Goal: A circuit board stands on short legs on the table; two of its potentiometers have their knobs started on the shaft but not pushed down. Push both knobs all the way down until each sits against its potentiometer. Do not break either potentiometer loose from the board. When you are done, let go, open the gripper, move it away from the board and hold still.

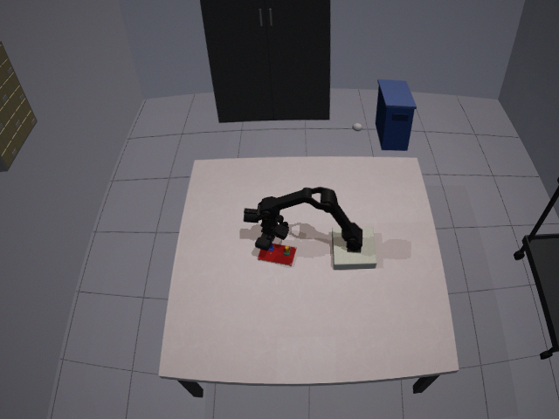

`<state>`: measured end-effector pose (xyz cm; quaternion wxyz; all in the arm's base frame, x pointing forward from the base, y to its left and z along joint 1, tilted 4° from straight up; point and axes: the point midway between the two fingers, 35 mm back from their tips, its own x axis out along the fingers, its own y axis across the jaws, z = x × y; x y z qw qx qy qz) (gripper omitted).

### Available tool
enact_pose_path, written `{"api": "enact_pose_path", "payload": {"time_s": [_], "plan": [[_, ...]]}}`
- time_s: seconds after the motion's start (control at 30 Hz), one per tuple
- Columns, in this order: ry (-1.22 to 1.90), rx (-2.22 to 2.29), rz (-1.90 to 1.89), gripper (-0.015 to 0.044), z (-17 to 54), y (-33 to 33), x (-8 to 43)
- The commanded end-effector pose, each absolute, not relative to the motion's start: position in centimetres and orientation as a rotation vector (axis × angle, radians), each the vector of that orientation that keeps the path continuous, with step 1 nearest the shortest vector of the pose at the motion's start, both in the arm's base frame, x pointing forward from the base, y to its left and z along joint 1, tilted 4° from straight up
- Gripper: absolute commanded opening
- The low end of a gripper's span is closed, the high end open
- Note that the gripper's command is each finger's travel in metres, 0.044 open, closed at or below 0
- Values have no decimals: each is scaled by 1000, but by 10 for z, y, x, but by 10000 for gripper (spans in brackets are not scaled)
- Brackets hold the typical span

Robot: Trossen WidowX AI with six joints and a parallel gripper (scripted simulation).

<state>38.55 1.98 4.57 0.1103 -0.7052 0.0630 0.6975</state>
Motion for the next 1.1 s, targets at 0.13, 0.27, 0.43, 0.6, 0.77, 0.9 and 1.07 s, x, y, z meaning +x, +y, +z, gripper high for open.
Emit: {"api": "enact_pose_path", "payload": {"time_s": [0.13,0.27,0.43,0.6,0.77,0.9,1.07], "plan": [[181,-2067,2054,0,33,22,388],[181,-2067,2054,0,31,22,388],[181,-2067,2054,0,31,22,388],[181,-2067,2054,0,31,22,388],[181,-2067,2054,0,29,22,388],[181,-2067,2054,0,29,22,388],[181,-2067,2054,0,29,22,388]]}}
